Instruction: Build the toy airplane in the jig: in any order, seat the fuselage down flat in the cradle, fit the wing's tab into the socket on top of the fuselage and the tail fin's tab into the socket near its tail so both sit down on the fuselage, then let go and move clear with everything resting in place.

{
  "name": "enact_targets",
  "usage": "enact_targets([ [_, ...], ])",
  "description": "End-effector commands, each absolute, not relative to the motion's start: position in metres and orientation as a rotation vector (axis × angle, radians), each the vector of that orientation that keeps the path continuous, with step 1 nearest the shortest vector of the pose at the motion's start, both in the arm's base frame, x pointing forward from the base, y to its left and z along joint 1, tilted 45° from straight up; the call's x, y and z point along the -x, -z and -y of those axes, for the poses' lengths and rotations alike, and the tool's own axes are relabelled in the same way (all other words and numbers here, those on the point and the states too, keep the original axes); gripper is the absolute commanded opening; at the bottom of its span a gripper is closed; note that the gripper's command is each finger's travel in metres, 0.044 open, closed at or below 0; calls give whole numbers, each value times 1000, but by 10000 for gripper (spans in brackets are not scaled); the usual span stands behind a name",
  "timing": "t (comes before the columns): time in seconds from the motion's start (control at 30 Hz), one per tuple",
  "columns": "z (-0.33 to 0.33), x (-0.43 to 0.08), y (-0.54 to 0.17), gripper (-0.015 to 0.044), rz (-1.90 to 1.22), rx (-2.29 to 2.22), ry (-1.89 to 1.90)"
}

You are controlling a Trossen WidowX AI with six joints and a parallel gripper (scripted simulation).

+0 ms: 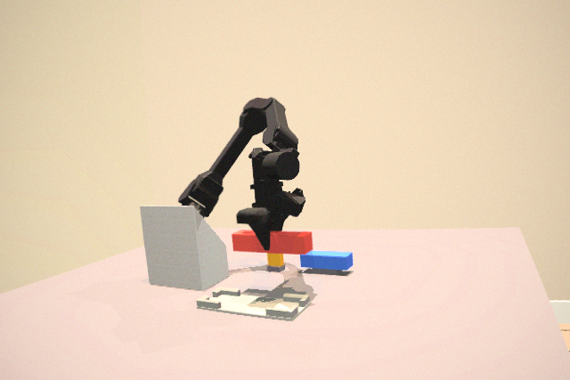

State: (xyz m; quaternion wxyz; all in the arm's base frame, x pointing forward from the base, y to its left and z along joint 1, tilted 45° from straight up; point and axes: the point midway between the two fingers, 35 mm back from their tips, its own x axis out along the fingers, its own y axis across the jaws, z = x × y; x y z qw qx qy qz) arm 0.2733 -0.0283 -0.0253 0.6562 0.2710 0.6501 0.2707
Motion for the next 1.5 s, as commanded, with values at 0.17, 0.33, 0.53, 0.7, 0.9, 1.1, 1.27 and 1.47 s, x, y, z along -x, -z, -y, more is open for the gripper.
enact_targets([
  [0.17, 41, -274, 55, 0, -1482, -627, -591],
  [0.33, 46, -273, 70, 0, -1487, -637, -580],
  [0.53, 52, -271, 89, 0, -1494, -651, -568],
  [0.7, 56, -268, 104, 0, -1499, -662, -558],
  [0.9, 59, -265, 115, 26, -1502, -670, -552],
  [1.1, 59, -265, 115, 184, -1502, -670, -552],
  [1.27, 59, -265, 115, 195, -1502, -670, -552],
  [1.47, 59, -265, 115, 195, -1502, -670, -552],
])
